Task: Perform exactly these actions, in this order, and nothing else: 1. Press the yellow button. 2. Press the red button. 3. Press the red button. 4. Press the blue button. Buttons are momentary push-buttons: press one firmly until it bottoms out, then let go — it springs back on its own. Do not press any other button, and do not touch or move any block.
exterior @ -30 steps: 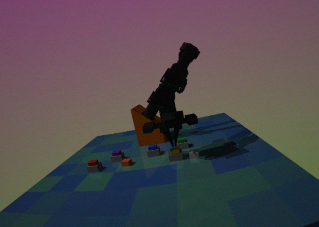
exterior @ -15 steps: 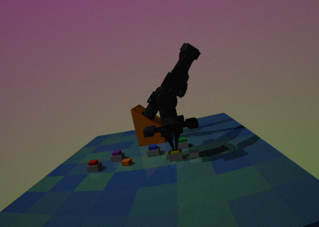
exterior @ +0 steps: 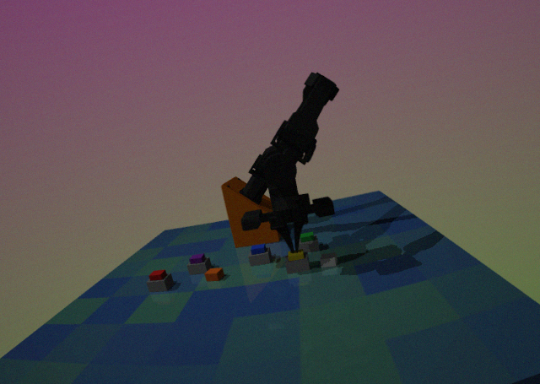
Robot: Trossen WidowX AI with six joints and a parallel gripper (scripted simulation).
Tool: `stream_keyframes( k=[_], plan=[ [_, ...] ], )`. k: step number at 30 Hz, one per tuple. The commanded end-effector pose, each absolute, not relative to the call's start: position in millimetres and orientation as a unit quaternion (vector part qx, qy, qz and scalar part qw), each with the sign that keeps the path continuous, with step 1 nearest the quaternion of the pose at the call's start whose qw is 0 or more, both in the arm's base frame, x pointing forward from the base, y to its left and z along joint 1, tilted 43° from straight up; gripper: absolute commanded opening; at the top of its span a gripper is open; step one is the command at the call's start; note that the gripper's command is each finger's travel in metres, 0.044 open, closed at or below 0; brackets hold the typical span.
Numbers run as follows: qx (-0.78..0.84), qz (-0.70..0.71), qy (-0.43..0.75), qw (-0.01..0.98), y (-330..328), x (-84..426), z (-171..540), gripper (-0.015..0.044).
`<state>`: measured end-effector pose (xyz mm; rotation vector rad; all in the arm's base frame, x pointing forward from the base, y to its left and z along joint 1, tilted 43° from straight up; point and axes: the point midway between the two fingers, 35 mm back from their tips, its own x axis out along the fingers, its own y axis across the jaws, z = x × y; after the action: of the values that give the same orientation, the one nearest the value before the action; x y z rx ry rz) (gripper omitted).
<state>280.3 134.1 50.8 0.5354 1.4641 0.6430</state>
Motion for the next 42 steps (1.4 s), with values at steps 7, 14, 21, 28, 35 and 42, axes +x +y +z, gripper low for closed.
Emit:
stream_keyframes(
  k=[7,14,21,28,35,42],
  plan=[
    [0.238,0.284,0.644,0.669,108.5,282.9,77.5,0.002],
    [0.238,0.283,0.645,0.669,73.0,281.6,115.1,0.002],
    [0.256,0.248,0.649,0.672,21.2,312.6,82.3,0.002],
    [0.247,0.243,0.651,0.675,-61.8,338.1,15.6,0.002],
    [0.234,0.265,0.649,0.674,-136.3,329.4,-63.8,0.002],
    [0.231,0.278,0.646,0.673,-162.8,315.9,-99.7,0.002]
  ],
)
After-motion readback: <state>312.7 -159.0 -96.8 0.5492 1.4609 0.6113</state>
